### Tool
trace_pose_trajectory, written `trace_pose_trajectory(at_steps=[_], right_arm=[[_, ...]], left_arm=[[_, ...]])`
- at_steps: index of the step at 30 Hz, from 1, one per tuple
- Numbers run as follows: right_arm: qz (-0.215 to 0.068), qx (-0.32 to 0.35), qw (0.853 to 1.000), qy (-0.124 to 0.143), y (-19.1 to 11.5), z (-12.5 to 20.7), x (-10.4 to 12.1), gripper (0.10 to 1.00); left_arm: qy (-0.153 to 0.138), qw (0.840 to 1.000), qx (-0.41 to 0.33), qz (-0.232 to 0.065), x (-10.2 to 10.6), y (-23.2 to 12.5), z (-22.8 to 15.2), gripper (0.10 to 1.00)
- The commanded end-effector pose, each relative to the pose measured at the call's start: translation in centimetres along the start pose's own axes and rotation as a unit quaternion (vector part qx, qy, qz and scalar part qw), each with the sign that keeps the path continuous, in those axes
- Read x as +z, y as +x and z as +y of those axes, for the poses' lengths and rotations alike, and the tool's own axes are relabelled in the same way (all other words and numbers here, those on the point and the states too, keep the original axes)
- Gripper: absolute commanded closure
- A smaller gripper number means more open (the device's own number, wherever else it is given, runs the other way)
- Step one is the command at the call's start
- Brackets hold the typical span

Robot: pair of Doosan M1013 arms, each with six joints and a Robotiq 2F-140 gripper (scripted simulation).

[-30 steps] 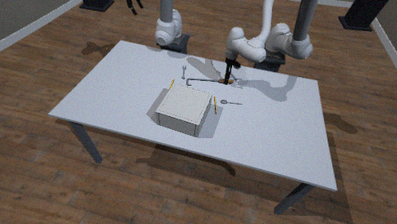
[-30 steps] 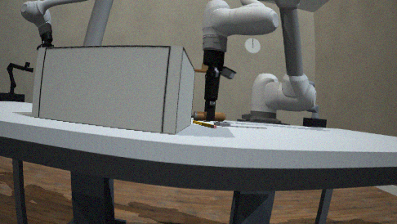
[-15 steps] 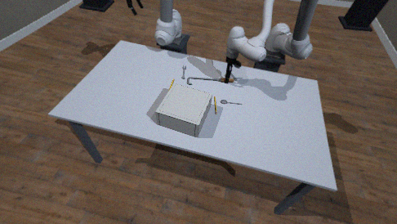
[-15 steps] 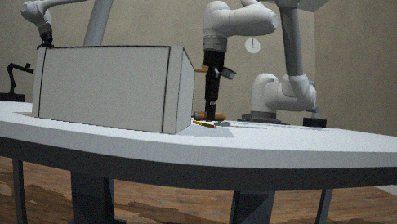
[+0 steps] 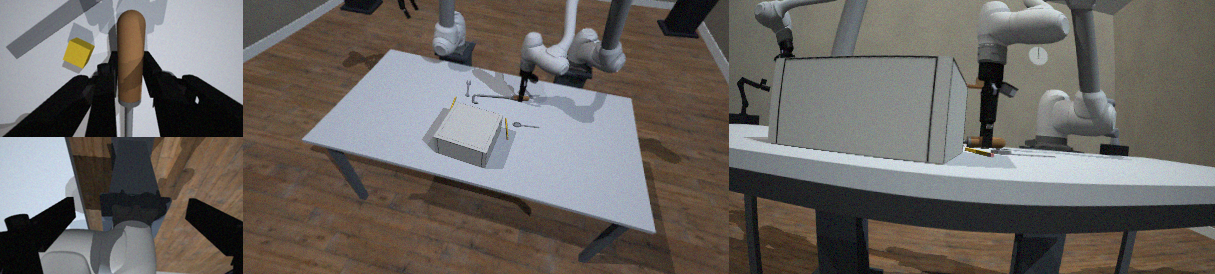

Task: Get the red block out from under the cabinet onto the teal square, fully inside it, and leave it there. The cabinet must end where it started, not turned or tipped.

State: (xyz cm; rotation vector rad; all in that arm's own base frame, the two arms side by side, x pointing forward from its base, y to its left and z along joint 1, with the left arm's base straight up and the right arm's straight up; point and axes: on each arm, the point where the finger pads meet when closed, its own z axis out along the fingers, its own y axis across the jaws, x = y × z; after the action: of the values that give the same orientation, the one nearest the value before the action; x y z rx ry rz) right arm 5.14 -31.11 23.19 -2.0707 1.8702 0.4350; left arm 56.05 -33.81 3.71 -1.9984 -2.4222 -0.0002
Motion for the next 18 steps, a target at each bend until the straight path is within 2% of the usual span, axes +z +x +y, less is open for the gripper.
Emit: trace_pose_trajectory(at_steps=[1,18], right_arm=[[0.003,0.003,1.000,-0.003,-0.14,0.29,-0.01,0.098],[0.003,0.003,1.000,-0.003,-0.14,0.29,-0.01,0.098]], left_arm=[[-0.001,1.000,-0.001,-0.002,-0.14,0.02,-0.26,0.999],[-0.001,1.000,-0.013,-0.002,-0.21,-0.72,-0.30,0.999]])
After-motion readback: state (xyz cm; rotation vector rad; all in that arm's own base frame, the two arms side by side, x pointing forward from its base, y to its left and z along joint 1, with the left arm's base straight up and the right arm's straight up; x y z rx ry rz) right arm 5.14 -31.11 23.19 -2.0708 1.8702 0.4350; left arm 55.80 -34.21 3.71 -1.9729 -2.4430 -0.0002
